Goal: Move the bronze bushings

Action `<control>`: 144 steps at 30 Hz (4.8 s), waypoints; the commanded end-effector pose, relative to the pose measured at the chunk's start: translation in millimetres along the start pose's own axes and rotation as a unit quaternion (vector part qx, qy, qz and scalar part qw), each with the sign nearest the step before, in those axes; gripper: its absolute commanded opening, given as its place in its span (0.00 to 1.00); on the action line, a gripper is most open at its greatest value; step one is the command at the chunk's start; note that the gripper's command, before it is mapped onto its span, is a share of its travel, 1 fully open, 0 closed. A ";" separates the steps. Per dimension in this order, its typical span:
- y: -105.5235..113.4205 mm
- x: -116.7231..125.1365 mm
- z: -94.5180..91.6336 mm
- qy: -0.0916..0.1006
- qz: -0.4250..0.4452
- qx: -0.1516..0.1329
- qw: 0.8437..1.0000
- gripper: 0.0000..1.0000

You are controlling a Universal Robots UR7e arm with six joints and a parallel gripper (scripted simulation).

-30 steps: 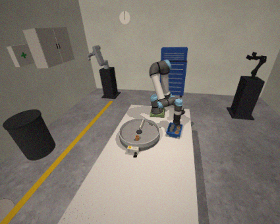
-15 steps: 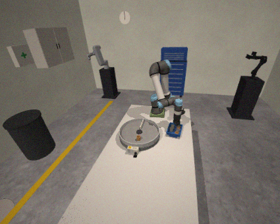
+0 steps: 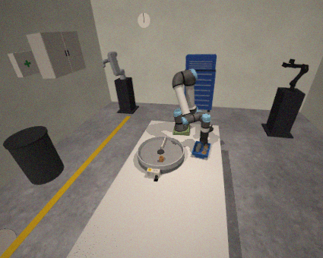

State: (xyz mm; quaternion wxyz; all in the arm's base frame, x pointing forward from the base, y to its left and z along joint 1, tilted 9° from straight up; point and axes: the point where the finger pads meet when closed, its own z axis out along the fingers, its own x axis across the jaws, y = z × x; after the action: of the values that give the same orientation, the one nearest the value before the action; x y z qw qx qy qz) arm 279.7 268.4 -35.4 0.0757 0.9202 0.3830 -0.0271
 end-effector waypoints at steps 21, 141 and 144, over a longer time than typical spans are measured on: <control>0.1 0.3 -23.9 0.001 0.000 0.000 1.000 0.00; 72.1 -48.4 -116.3 0.001 0.000 0.000 1.000 0.00; 82.5 -55.5 -116.3 0.001 0.000 0.000 1.000 0.00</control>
State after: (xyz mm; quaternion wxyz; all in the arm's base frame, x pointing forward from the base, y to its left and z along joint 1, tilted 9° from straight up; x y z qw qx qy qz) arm 294.2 208.8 91.6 0.0764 0.9203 0.3827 -0.0274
